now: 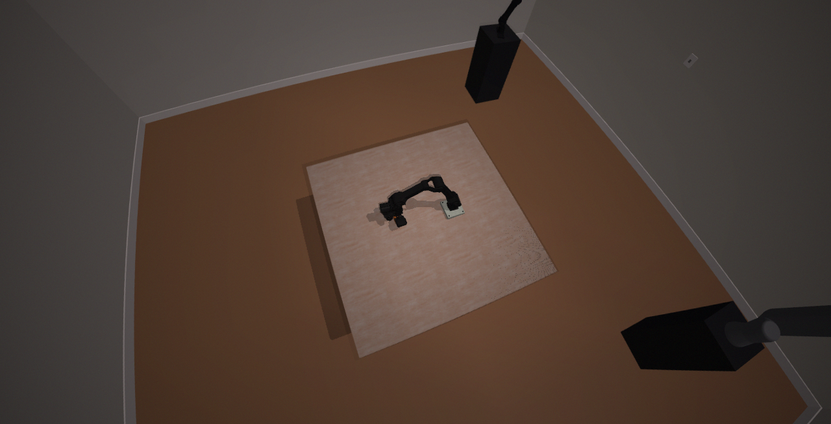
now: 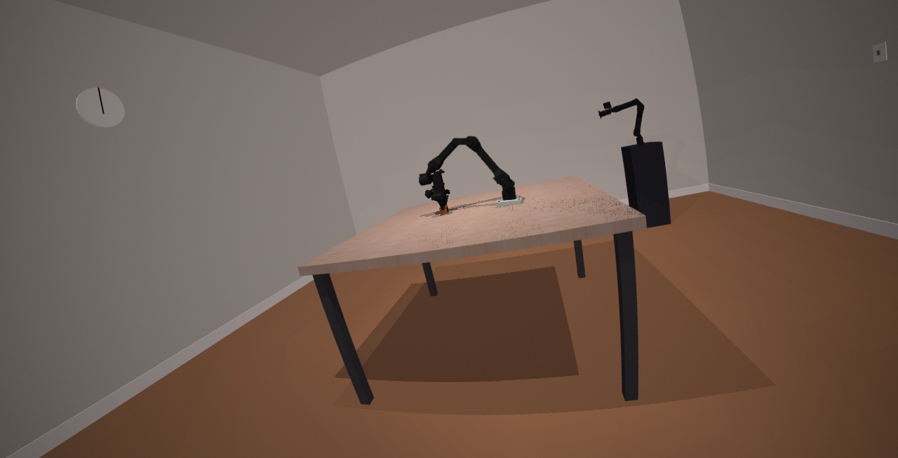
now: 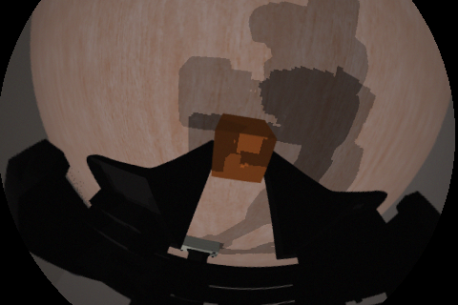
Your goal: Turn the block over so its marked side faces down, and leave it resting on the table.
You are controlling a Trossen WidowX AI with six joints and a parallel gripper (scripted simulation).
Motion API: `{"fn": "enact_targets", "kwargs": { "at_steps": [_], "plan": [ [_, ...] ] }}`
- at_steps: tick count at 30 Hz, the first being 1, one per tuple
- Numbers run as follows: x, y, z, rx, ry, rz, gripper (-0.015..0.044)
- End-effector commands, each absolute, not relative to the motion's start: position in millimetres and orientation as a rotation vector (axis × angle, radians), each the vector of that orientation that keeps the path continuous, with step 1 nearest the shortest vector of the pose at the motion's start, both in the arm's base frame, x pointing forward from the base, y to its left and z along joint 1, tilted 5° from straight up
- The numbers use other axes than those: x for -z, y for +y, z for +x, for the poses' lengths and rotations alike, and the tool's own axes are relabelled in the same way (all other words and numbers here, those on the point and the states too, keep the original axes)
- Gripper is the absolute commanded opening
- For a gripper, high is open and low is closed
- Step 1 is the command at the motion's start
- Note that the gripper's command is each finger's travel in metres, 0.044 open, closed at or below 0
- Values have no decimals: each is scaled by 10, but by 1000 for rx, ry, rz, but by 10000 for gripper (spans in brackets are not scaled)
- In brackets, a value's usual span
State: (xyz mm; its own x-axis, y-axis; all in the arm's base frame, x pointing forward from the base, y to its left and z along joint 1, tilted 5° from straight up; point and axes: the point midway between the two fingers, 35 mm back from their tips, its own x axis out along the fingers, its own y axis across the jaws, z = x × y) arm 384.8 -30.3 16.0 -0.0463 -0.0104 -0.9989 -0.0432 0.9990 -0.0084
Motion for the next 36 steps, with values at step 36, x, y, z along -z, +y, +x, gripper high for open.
{"fn": "enact_targets", "kwargs": {
  "at_steps": [36],
  "plan": [
    [-397,-306,3892,-24,1465,-31,0]
  ]
}}
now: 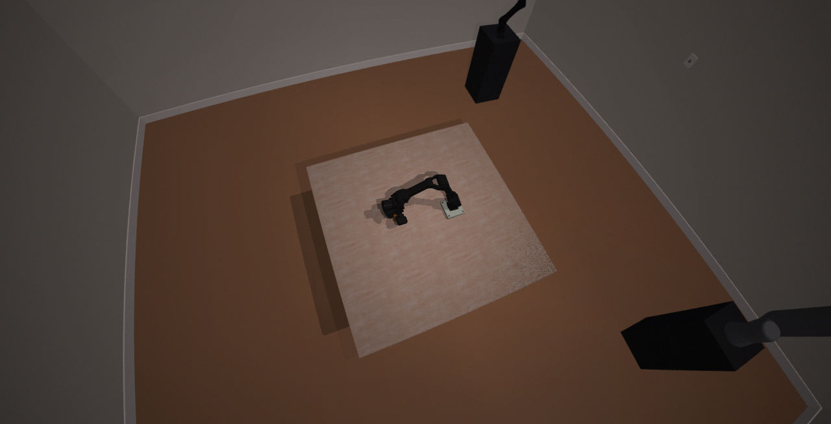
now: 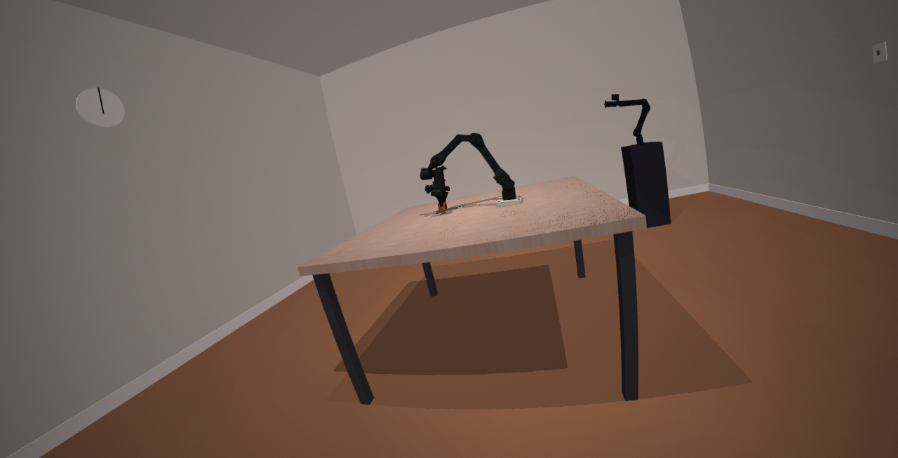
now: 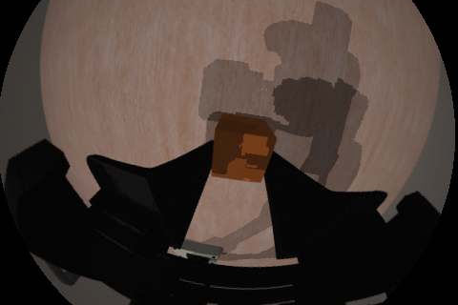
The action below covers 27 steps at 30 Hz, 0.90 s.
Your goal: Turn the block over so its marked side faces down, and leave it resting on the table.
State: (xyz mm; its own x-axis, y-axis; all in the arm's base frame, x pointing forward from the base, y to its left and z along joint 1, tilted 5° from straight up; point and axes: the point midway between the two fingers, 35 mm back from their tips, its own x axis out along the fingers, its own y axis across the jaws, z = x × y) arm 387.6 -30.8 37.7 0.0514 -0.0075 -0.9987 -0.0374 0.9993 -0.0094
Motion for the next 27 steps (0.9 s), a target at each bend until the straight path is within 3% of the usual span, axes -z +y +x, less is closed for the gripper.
{"fn": "enact_targets", "kwargs": {
  "at_steps": [1,27],
  "plan": [
    [-393,-307,3893,-24,1450,-31,0],
    [-368,-308,3816,-31,1099,-32,0]
  ]
}}
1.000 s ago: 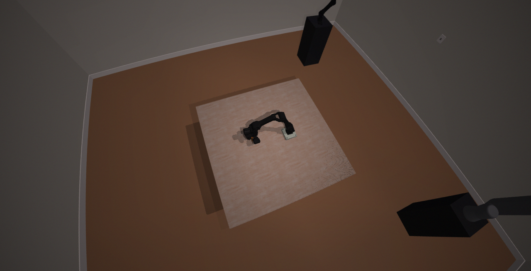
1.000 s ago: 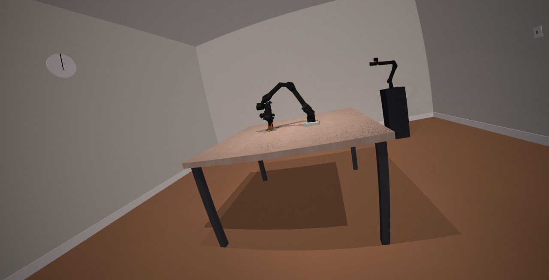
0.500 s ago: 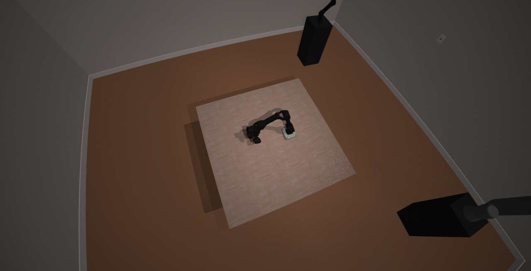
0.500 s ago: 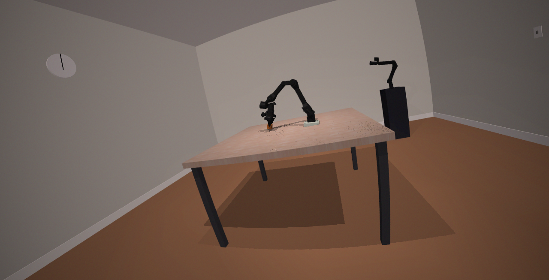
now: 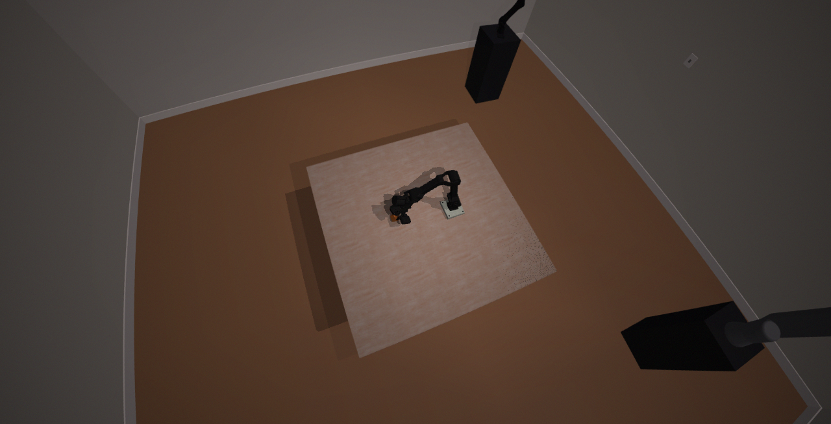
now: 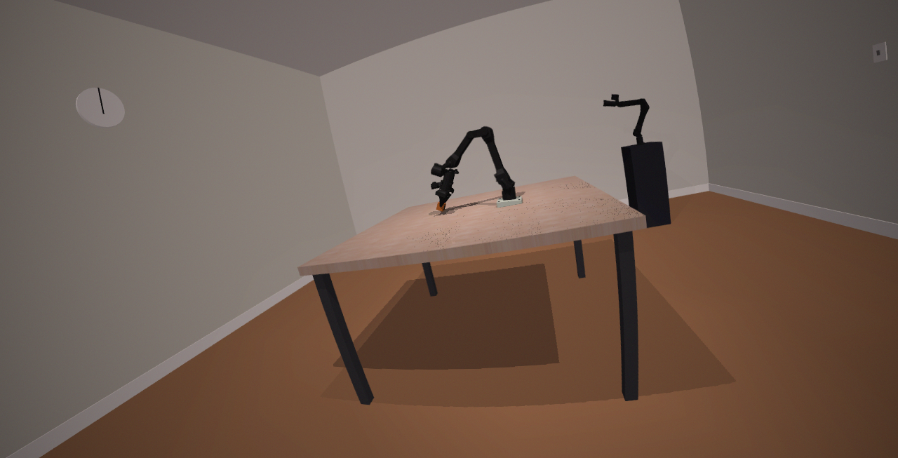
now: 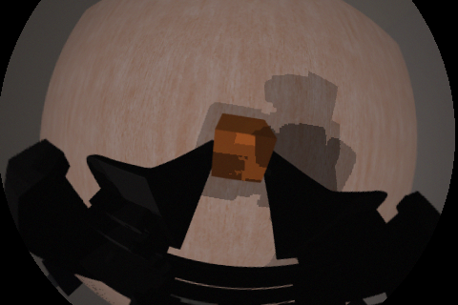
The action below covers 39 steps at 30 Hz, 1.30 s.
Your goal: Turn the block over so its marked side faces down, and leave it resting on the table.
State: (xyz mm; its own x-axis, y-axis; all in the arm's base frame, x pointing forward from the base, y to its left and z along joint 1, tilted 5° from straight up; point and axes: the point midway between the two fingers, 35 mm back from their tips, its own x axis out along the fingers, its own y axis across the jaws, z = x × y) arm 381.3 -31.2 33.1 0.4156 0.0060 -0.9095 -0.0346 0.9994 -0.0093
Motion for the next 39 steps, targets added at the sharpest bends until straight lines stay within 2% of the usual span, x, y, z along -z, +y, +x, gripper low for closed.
{"fn": "enact_targets", "kwargs": {
  "at_steps": [1,21,39],
  "plan": [
    [-368,-308,3816,-31,1099,-32,0],
    [-86,-325,3925,-31,854,-21,0],
    [-48,-312,3781,-37,584,-23,0]
  ]
}}
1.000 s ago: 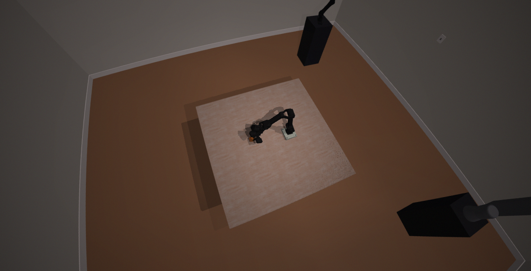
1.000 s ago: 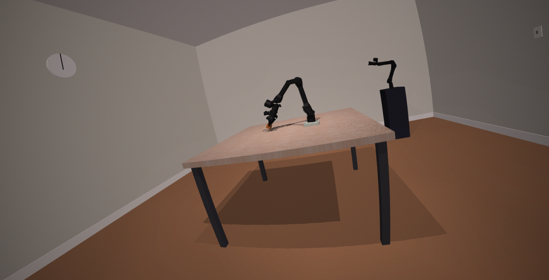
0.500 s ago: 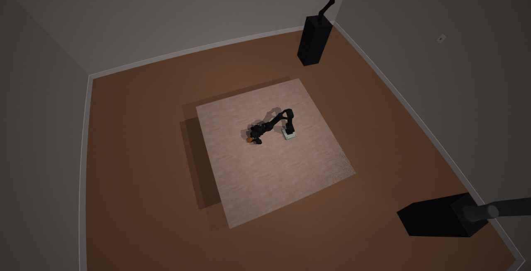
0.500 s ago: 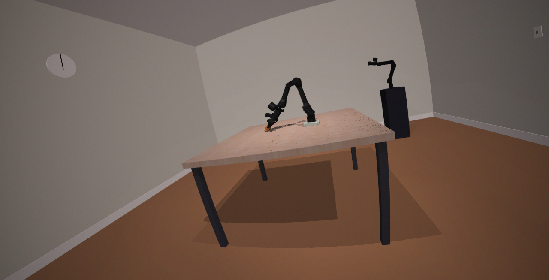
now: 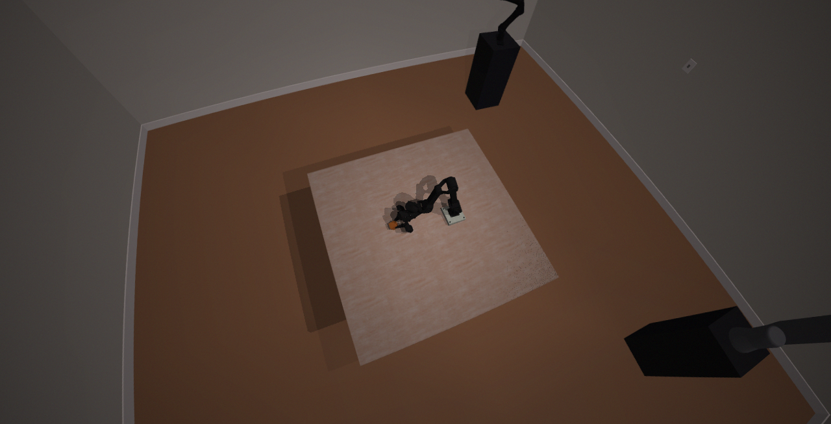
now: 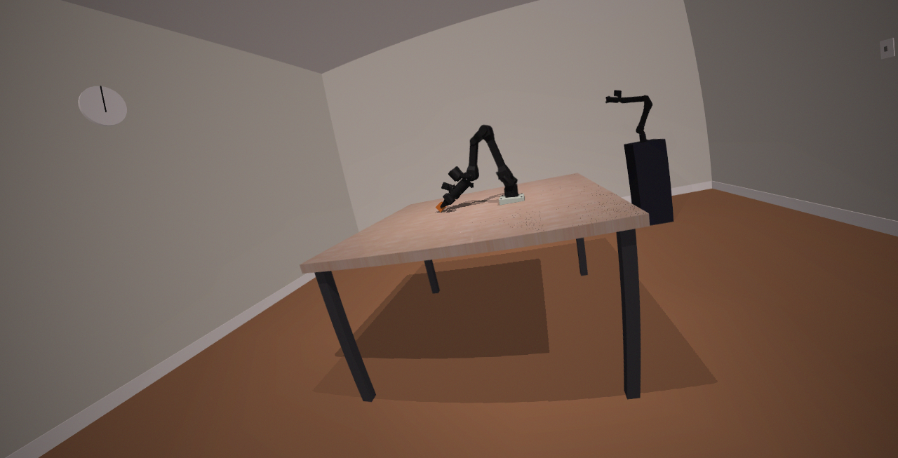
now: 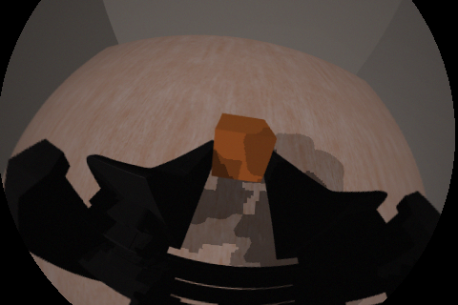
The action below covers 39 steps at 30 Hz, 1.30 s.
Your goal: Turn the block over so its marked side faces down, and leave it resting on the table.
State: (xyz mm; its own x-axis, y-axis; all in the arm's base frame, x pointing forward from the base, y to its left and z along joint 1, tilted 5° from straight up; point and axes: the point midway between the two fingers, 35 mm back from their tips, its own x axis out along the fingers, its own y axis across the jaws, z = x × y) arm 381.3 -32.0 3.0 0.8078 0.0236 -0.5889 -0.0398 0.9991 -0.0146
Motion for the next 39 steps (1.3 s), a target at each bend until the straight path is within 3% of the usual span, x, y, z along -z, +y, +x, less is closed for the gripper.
{"fn": "enact_targets", "kwargs": {
  "at_steps": [1,21,37,39],
  "plan": [
    [-49,-312,3779,-37,582,-23,0],
    [-74,-312,3776,-37,557,-22,0],
    [-74,-312,3776,-37,557,-22,420],
    [-74,-312,3776,-37,557,-22,440]
  ]
}}
